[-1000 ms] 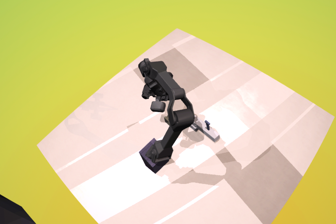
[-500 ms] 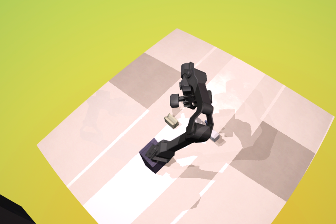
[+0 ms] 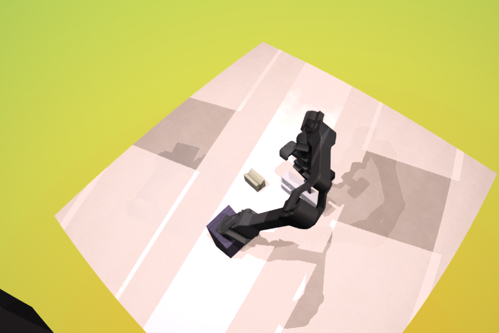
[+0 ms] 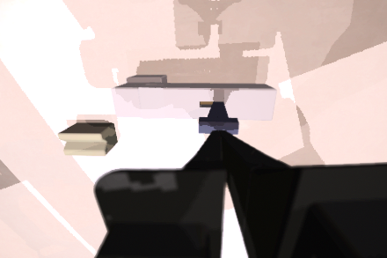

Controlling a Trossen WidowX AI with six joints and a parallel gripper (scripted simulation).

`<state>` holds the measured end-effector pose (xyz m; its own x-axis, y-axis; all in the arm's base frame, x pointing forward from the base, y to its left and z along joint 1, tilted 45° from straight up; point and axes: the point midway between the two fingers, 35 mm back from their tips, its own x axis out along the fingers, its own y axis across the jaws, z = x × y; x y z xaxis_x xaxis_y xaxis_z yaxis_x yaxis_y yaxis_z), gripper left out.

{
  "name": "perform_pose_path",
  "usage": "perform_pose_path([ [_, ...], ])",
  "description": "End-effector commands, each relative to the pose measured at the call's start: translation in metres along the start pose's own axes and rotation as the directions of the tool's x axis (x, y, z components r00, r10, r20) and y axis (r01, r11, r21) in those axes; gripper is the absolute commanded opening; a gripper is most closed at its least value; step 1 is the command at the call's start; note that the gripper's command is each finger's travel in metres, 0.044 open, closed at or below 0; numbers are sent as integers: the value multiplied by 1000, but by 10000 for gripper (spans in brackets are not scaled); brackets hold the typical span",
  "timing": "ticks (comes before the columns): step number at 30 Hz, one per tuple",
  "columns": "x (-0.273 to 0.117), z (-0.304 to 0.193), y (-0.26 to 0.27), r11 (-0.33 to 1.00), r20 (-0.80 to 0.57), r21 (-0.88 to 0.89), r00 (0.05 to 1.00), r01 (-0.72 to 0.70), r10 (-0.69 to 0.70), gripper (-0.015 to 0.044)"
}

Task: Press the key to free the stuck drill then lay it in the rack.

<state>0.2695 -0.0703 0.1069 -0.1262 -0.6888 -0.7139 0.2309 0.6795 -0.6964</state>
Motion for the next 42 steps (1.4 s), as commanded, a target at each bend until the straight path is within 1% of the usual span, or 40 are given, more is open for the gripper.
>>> perform_pose_path([
  [1,0,0,0,1000,0,2,1000,0,0,0],
  [12,15,1,-3,1000,3,24,1000,1,-1,0],
  [42,23,-2,-3,1000,3,24,1000,1,-1,0],
])
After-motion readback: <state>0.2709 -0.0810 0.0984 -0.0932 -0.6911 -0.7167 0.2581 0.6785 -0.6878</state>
